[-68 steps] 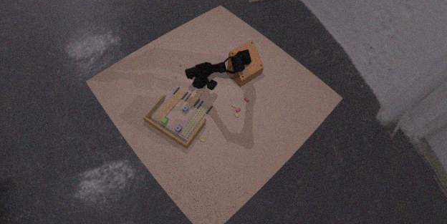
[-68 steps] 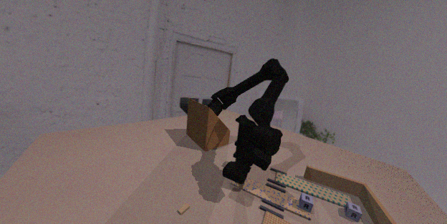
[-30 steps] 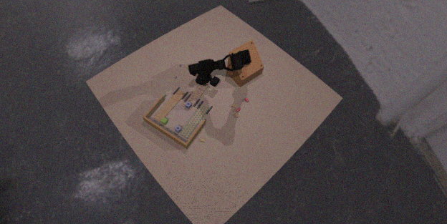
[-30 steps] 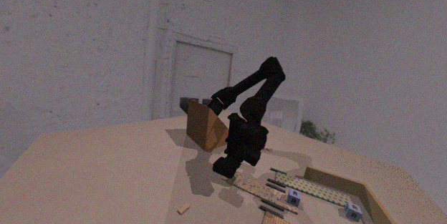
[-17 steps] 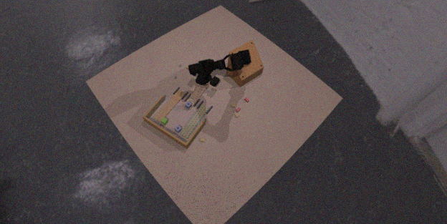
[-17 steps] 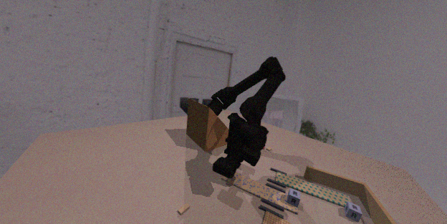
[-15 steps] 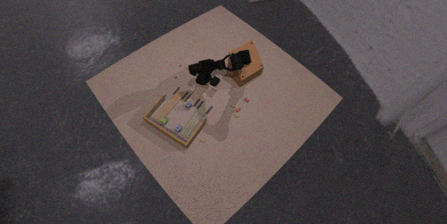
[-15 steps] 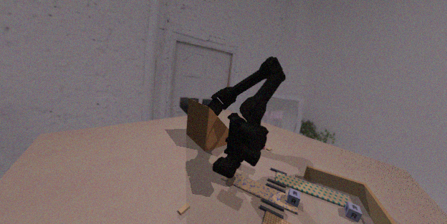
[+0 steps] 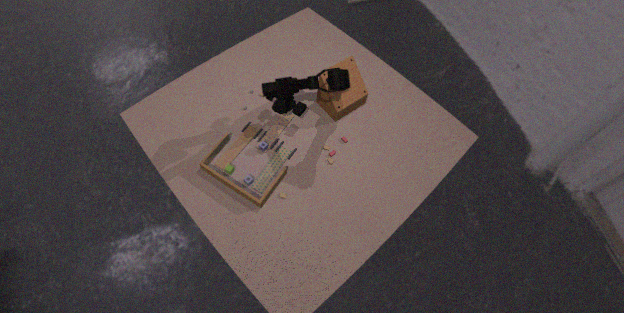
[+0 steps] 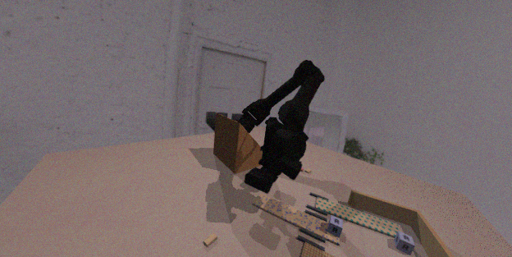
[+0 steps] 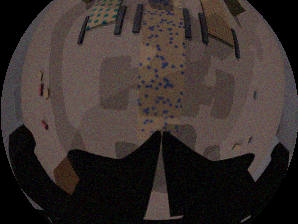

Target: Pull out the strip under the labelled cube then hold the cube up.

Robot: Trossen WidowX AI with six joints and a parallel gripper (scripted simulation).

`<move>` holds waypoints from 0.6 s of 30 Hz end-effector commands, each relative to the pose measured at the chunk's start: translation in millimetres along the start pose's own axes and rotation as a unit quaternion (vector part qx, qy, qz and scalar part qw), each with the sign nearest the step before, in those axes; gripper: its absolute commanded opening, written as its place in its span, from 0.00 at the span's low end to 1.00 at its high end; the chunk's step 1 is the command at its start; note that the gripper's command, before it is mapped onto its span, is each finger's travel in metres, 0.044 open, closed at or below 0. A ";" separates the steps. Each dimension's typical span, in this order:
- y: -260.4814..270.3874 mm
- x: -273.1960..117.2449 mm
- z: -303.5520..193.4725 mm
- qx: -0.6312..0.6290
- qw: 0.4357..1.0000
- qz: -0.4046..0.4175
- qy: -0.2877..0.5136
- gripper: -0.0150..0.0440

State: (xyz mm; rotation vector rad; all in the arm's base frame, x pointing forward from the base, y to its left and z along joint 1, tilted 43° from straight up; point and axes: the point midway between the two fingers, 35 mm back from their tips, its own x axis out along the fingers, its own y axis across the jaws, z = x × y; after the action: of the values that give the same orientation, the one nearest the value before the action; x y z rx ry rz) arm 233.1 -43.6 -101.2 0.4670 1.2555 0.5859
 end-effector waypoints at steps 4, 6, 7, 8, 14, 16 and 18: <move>2.9 -2.6 24.0 0.024 1.000 0.000 0.002 0.52; 3.7 -2.6 30.3 0.024 1.000 0.000 0.002 0.61; 4.0 -2.9 34.9 0.024 1.000 0.000 0.002 0.65; 4.2 -3.0 37.4 0.024 1.000 0.000 0.002 0.70; 5.9 -5.1 57.9 0.023 1.000 0.000 0.001 0.97; 6.4 -5.8 63.9 0.023 1.000 0.000 0.001 1.00; 6.9 -6.7 70.6 0.023 1.000 0.000 0.001 1.00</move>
State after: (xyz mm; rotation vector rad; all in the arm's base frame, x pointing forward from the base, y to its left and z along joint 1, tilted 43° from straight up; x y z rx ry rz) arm 287.6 -43.1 -79.2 0.5028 1.2770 0.5587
